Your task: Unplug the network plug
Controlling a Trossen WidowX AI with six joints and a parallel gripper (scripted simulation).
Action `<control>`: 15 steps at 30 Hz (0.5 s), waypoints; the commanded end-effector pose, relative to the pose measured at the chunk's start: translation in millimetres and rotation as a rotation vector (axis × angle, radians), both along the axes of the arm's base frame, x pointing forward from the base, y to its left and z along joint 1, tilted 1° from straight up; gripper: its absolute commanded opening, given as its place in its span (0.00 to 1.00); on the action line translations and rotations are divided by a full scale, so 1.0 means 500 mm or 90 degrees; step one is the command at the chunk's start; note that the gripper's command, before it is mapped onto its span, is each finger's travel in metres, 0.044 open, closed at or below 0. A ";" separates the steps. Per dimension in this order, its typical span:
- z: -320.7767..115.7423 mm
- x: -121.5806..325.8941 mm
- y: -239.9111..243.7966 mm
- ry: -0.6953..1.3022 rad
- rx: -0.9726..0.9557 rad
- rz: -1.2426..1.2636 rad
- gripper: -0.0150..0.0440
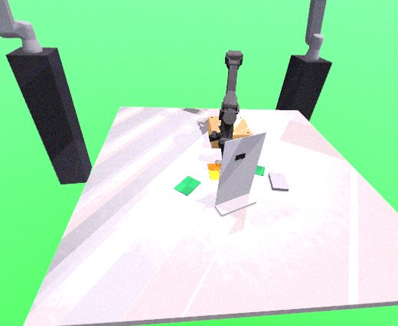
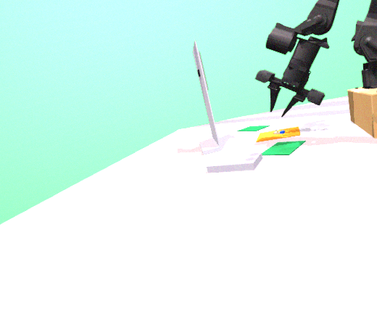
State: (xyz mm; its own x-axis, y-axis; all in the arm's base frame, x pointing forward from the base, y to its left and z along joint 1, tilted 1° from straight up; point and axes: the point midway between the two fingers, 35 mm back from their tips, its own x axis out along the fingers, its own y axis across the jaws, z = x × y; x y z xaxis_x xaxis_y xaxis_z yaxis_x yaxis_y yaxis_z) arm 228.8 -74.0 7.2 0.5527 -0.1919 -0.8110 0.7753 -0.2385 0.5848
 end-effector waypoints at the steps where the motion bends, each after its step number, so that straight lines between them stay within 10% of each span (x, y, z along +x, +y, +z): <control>1: 0.016 0.005 -0.002 -0.006 -0.002 -0.004 0.52; 15: 0.047 0.004 -0.002 -0.006 -0.002 -0.004 0.52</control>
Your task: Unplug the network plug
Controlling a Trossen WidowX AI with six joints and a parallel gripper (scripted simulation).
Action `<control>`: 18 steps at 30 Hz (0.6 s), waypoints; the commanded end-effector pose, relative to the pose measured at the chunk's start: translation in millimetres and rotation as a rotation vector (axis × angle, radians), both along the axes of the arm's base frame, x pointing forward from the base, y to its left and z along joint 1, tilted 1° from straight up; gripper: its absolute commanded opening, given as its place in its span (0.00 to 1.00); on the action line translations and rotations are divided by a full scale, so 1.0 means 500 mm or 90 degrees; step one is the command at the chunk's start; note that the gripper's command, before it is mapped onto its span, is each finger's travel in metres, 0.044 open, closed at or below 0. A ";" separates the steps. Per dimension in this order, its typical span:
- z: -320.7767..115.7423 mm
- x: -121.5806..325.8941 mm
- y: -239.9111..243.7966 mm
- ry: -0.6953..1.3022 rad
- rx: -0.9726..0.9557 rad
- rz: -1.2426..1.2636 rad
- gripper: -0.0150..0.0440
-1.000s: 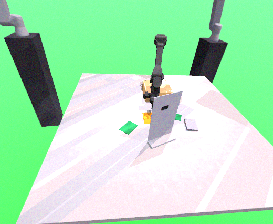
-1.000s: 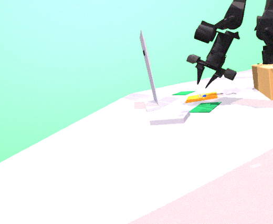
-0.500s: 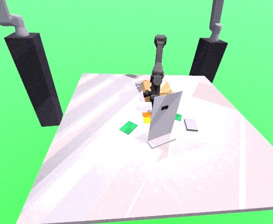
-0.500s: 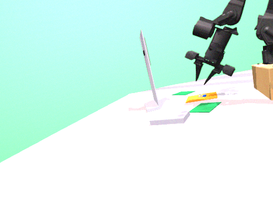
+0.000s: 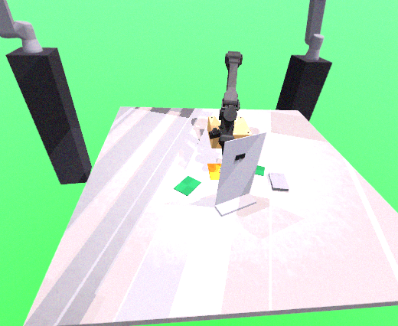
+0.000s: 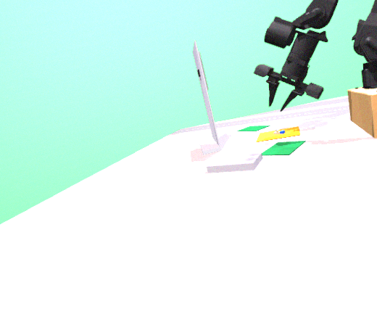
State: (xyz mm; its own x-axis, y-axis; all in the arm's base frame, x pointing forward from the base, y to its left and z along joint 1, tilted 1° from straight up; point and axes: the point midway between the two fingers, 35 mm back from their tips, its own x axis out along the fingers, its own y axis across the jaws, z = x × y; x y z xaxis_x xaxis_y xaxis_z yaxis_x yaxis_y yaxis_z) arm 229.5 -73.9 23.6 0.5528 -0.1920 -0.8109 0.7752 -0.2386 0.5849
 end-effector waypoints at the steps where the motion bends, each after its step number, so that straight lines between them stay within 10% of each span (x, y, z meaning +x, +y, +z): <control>1: 0.017 0.003 -0.002 -0.006 -0.002 -0.004 0.52; 18: 0.056 -0.004 0.001 -0.006 -0.002 -0.004 0.52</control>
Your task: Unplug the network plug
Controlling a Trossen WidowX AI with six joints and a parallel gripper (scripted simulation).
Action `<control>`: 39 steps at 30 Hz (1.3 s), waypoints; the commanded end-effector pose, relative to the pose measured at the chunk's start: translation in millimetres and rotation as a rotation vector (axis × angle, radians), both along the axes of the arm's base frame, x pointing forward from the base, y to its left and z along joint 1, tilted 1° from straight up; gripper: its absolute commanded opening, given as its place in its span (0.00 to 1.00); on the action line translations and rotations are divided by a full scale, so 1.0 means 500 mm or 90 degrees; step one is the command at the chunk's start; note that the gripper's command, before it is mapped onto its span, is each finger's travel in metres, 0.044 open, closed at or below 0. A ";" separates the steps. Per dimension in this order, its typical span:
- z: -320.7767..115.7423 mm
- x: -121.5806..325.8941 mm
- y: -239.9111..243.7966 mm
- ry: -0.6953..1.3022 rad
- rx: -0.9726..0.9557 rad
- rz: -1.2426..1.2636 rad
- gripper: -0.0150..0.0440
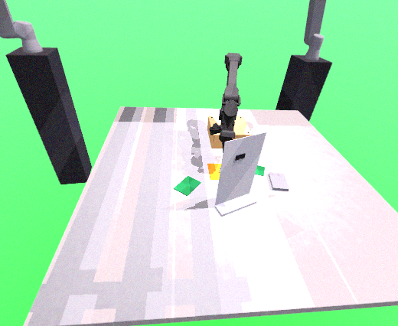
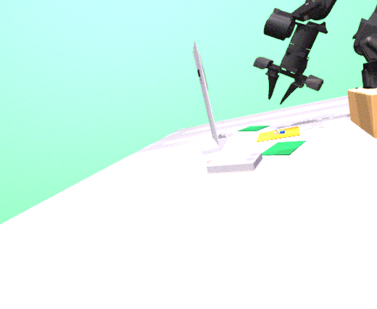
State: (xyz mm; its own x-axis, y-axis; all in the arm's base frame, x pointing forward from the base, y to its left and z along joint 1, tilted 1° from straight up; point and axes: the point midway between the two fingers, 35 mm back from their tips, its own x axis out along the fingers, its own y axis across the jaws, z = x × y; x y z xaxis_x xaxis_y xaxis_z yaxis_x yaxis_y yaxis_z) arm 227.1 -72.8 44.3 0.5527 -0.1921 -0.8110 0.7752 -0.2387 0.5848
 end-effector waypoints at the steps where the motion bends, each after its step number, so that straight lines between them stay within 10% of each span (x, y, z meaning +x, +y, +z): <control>1: 0.017 0.000 -0.001 -0.006 -0.002 -0.004 0.52; 39: 0.163 -0.003 0.003 -0.003 -0.001 -0.002 0.52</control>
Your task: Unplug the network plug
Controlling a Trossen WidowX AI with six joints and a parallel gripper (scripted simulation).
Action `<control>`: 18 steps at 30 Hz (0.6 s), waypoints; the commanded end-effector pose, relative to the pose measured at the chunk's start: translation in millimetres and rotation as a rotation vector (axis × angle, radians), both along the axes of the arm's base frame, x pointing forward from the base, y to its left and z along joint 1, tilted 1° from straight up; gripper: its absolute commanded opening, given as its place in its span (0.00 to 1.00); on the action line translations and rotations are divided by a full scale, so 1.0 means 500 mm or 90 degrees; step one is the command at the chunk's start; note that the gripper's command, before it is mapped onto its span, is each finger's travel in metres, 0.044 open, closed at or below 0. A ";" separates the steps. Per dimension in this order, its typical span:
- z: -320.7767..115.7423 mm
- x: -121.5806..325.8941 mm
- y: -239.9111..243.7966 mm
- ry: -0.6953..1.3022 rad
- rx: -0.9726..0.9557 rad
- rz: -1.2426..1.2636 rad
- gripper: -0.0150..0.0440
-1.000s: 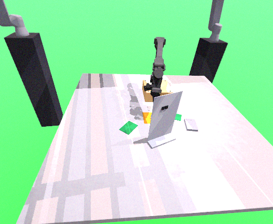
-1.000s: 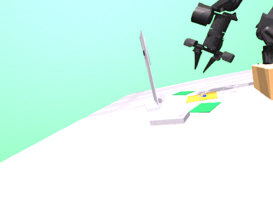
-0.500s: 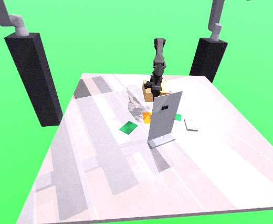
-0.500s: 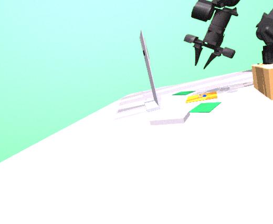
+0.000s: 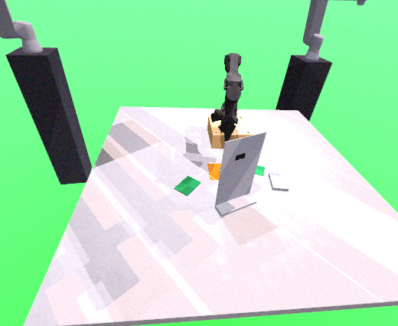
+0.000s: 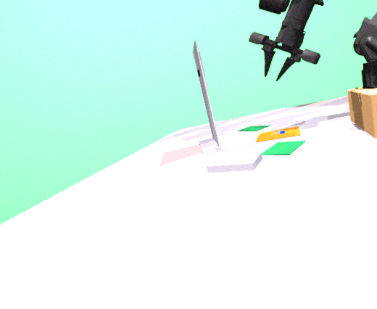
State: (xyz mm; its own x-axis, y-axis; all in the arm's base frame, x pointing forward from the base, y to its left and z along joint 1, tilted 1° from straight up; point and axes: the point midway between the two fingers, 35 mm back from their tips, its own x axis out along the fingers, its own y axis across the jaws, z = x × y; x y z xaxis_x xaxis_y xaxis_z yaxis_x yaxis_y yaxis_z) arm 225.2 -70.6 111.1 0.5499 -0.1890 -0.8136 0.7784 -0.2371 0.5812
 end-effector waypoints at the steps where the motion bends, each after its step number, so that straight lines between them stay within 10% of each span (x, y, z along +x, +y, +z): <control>1: 0.036 0.000 -0.001 -0.006 -0.002 -0.004 0.52; 18: 0.129 -0.015 0.005 -0.008 -0.003 -0.006 0.52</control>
State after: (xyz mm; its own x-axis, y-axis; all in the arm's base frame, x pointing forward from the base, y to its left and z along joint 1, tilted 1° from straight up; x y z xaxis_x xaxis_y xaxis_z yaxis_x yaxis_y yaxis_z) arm 219.6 -68.2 167.6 0.5555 -0.1929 -0.8089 0.7733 -0.2380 0.5877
